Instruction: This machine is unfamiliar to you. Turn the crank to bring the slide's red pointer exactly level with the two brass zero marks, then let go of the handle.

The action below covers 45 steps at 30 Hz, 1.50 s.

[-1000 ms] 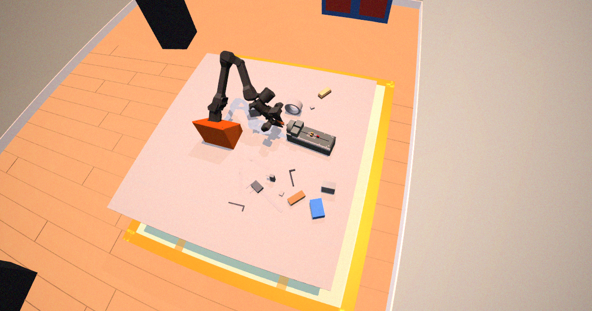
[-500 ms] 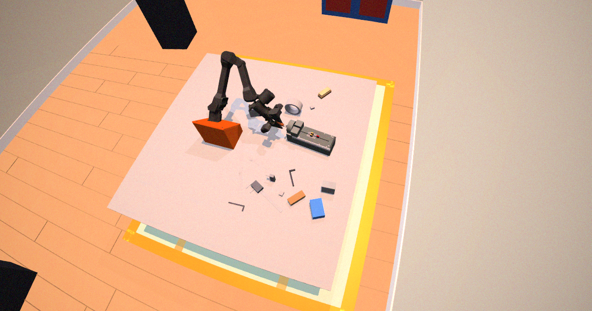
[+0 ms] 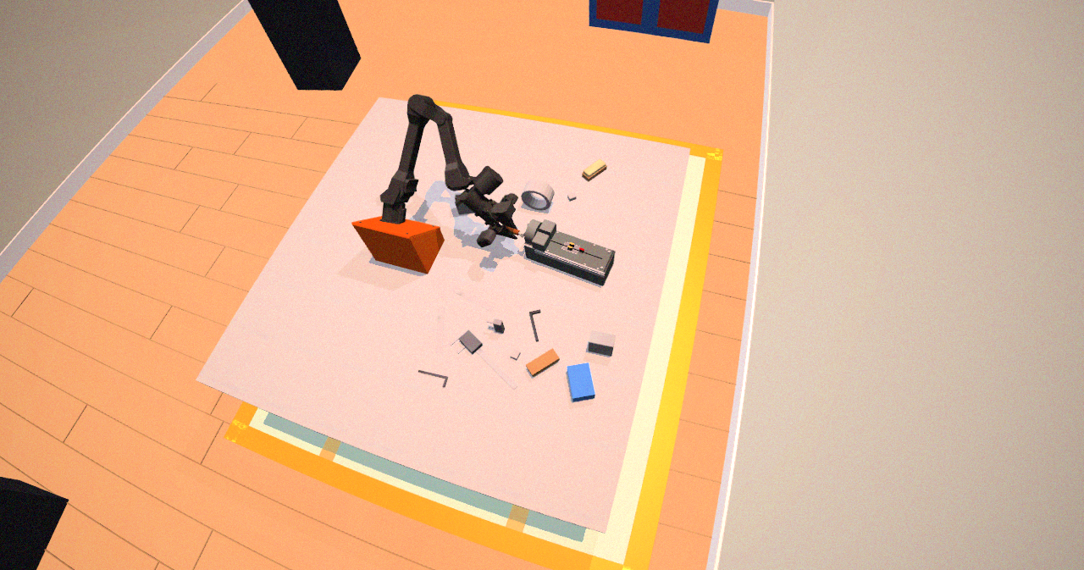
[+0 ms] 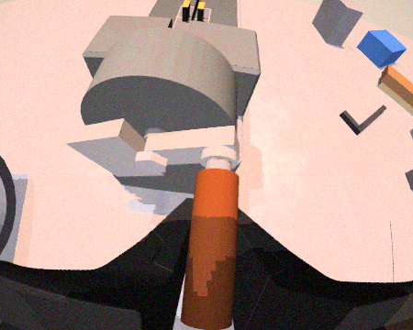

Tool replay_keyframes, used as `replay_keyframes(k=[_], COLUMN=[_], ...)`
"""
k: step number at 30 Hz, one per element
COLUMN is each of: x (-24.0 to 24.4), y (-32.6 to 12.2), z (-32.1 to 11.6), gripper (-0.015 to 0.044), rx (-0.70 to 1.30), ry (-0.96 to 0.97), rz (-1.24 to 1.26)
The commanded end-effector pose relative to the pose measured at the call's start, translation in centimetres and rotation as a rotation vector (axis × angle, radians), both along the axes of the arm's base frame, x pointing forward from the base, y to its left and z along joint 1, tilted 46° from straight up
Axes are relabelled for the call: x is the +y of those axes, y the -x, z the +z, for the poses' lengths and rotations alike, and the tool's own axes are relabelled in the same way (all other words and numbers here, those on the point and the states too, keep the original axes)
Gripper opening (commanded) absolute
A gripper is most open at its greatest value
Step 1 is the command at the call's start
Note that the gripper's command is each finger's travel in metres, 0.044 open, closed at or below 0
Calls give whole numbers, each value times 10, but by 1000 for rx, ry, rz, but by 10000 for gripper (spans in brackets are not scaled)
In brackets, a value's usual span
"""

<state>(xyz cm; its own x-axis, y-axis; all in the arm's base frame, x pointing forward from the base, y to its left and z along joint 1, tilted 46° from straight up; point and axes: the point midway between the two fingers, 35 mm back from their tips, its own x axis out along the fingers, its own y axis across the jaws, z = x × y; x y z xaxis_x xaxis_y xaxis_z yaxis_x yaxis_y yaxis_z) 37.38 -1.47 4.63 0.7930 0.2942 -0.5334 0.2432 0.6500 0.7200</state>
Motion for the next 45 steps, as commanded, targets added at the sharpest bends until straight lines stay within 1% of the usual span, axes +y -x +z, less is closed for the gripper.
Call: replay_keyframes(k=[1,20,45], x=[4,23,42], y=[-1,-6,-12], z=[-9,-19,-15], gripper=[0,0,0], rx=[15,15,15], ry=[1,-1,-2], rz=[-4,-4,-4])
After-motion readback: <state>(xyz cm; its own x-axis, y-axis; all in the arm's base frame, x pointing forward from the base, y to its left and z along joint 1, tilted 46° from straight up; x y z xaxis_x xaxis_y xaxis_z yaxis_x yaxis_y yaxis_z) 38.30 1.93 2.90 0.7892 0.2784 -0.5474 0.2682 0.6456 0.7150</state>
